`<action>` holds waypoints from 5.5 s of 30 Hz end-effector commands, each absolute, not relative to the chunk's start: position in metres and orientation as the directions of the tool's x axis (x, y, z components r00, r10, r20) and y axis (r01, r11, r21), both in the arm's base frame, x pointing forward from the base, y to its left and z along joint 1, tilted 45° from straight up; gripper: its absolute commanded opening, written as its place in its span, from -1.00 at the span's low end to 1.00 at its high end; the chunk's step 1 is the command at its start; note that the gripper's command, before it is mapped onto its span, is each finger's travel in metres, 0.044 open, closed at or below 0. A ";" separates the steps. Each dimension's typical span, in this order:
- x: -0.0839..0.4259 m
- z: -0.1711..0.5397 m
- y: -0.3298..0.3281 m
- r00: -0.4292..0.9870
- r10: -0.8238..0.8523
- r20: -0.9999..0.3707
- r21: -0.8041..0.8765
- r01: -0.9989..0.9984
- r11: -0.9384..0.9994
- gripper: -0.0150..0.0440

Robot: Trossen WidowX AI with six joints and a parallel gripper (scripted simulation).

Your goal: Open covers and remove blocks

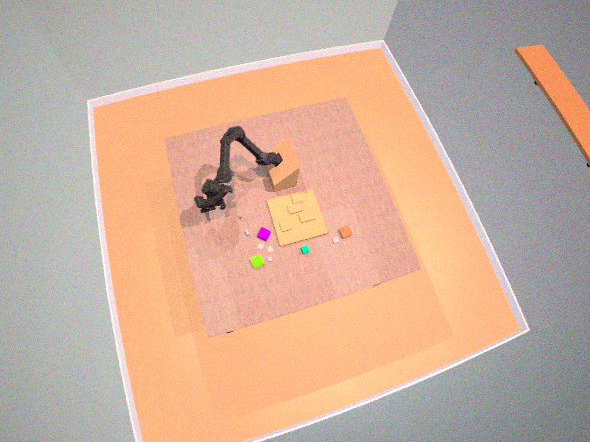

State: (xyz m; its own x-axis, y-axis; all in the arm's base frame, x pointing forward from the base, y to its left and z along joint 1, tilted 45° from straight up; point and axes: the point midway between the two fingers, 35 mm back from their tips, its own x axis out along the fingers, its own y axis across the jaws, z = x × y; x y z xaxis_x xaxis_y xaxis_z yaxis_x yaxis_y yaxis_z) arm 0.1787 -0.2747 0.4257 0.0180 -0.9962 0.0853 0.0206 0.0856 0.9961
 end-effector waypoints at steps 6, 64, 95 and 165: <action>0.214 0.387 -0.279 0.084 -0.996 -0.013 0.969 0.246 0.008 -0.49; 0.335 0.118 -0.186 0.132 -0.783 -0.608 -0.335 0.852 0.404 -0.49; 0.307 0.021 -0.119 -0.082 -0.707 -0.703 -0.710 0.152 0.688 -0.49; 0.302 -0.016 -0.155 -0.082 -0.708 -0.702 -0.711 0.152 0.687 -0.49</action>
